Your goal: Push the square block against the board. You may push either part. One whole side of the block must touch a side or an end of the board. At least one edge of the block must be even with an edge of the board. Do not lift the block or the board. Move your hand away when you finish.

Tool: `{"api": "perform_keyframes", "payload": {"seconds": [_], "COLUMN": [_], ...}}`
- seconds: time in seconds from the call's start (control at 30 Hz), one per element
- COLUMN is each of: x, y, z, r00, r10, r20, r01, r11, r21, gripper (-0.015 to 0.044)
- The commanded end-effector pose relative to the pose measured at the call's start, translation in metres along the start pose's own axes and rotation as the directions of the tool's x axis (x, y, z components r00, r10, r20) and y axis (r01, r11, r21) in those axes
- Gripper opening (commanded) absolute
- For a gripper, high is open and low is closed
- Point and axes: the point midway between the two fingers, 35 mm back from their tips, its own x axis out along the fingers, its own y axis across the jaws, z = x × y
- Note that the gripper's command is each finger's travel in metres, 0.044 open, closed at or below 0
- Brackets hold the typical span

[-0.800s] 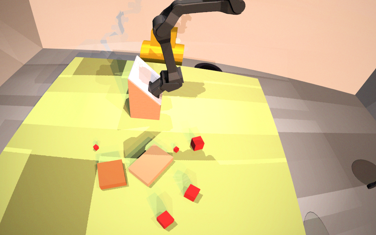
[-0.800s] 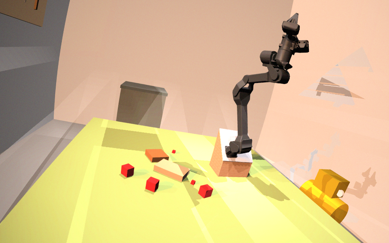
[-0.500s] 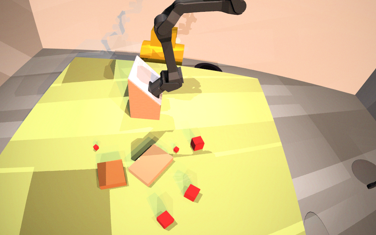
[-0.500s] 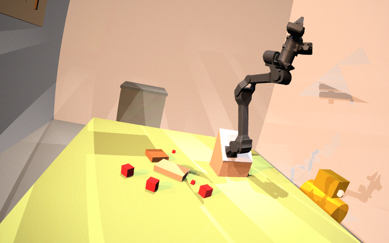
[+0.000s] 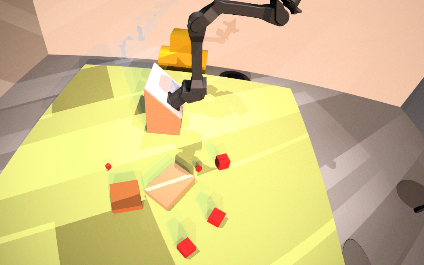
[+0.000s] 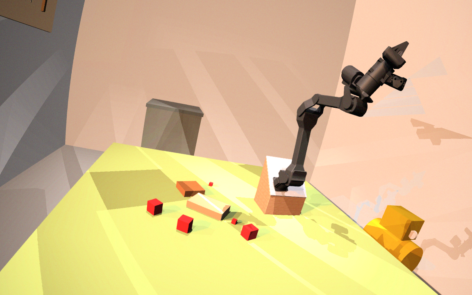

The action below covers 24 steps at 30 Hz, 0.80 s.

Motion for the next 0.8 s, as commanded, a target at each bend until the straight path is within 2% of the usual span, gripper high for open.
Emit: {"api": "perform_keyframes", "payload": {"seconds": [0.0, 0.33, 0.77], "x": [-0.002, -0.021, -0.065], "y": [0.018, 0.073, 0.146], "z": [0.028, 0.096, 0.154], "r00": [0.996, 0.946, 0.816], "r10": [0.045, 0.185, 0.379], "r20": [0.077, 0.266, 0.437], "r01": [-0.048, -0.211, -0.447], "r11": [0.998, 0.975, 0.892], "r21": [0.031, 0.074, 0.061], "gripper": [0.0000, 0.0000, 0.0000]}}
